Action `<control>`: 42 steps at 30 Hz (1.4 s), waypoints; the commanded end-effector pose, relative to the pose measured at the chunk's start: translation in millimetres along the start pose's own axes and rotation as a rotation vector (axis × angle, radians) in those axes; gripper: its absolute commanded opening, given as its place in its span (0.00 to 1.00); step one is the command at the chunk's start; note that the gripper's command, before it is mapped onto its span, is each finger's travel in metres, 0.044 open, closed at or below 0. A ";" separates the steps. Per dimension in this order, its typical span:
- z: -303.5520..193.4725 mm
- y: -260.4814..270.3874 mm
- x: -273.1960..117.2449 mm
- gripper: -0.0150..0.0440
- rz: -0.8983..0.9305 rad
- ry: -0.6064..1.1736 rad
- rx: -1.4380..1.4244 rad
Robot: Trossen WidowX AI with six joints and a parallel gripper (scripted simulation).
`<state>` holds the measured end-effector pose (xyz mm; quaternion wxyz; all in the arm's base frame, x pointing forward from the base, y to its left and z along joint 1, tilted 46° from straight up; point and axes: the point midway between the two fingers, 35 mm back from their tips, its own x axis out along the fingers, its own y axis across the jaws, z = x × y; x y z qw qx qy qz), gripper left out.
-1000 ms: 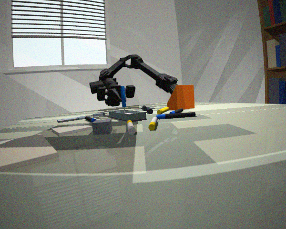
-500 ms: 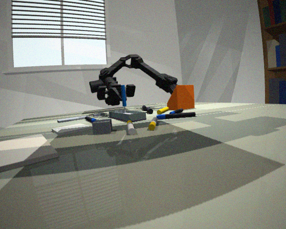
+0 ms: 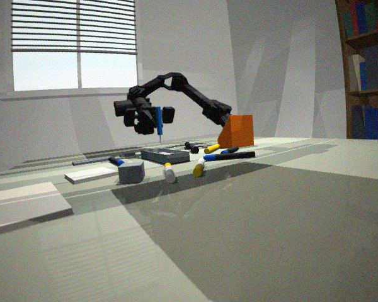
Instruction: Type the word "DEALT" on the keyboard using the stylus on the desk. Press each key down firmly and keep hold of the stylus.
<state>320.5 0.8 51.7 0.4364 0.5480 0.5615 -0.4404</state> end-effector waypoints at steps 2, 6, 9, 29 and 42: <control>-3.7 0.8 6.3 0.25 0.000 0.000 -0.001; -16.6 2.3 25.6 0.25 0.003 0.002 0.000; -29.4 2.0 44.1 0.25 0.005 0.005 0.001; -26.7 -0.3 74.7 0.25 0.007 0.007 0.003; -26.7 -0.3 74.7 0.25 0.007 0.007 0.003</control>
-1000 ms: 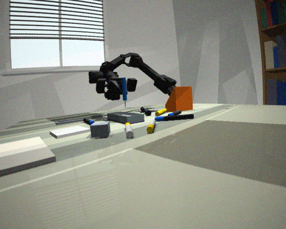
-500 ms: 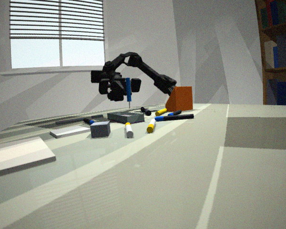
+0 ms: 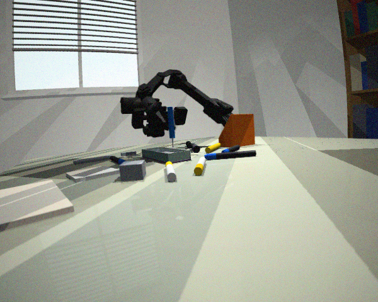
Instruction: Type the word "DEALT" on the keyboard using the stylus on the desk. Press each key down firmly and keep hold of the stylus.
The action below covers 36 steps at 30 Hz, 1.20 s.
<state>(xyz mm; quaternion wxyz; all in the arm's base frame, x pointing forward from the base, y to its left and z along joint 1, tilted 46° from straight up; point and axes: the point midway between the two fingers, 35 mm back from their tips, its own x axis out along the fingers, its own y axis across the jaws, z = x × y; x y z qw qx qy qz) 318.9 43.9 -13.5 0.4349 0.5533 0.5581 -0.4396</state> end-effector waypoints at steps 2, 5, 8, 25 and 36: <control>0.1 -0.2 1.3 0.25 -0.002 0.003 -0.006; 0.0 0.3 2.7 0.34 -0.002 0.003 -0.006; -0.1 0.3 2.9 0.39 -0.002 0.003 -0.006; 3.7 0.3 5.1 0.39 -0.002 0.003 -0.006; 8.1 0.3 7.6 0.39 -0.002 0.003 -0.006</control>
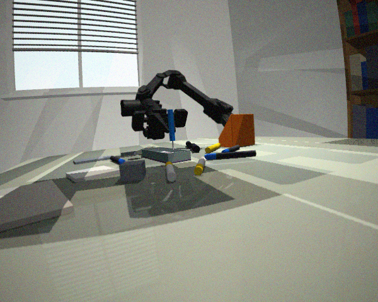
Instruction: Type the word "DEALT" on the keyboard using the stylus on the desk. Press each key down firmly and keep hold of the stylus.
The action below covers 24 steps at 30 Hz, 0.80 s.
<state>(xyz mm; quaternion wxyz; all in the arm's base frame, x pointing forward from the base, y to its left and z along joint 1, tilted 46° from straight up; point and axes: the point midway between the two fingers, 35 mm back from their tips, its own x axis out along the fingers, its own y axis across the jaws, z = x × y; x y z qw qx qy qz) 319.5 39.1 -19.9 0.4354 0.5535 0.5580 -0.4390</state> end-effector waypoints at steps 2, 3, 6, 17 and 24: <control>2.6 -0.4 2.9 0.39 -0.003 0.003 -0.005; 2.8 -0.4 3.0 0.39 -0.003 0.003 -0.005; 4.1 -0.4 3.8 0.39 -0.003 0.002 -0.005; 7.2 -0.4 5.5 0.39 -0.003 0.002 -0.005; 9.8 -0.4 7.0 0.39 -0.003 0.002 -0.005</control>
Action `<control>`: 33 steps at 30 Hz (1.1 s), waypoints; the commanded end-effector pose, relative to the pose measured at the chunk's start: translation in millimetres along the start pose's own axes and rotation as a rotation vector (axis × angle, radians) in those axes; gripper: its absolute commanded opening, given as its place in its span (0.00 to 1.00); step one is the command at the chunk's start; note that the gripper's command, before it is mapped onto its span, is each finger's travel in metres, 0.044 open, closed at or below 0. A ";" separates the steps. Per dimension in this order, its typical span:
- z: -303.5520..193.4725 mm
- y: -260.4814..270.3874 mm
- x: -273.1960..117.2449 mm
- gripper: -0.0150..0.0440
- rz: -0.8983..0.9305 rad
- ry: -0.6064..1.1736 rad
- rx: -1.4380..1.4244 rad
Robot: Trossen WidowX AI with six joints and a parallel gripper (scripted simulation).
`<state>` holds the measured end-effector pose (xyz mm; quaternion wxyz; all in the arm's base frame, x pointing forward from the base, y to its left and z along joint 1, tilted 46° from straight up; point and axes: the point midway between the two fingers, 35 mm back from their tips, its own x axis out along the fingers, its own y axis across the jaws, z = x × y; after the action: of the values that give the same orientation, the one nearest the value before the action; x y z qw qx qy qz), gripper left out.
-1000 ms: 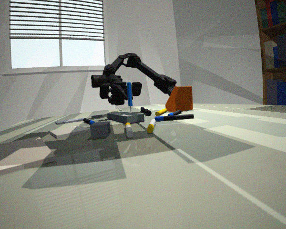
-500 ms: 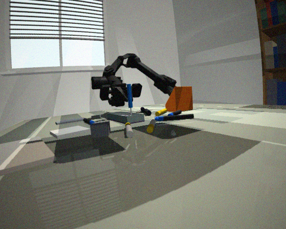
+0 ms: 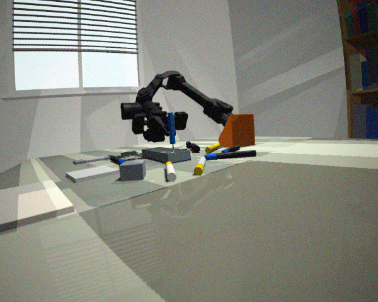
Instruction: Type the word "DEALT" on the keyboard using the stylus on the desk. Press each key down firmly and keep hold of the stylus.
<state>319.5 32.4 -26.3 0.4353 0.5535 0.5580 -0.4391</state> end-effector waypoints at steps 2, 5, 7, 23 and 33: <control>2.4 -0.4 2.8 0.39 -0.003 0.002 -0.005; 3.5 -0.4 3.4 0.39 -0.003 0.002 -0.005; 4.2 -0.4 3.8 0.39 -0.003 0.002 -0.005; -21.9 0.2 -11.2 0.39 -0.003 0.003 -0.005; -28.2 -0.4 -13.4 0.40 -0.007 0.000 -0.011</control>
<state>319.1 56.7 -6.3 0.4367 0.5494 0.5620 -0.4378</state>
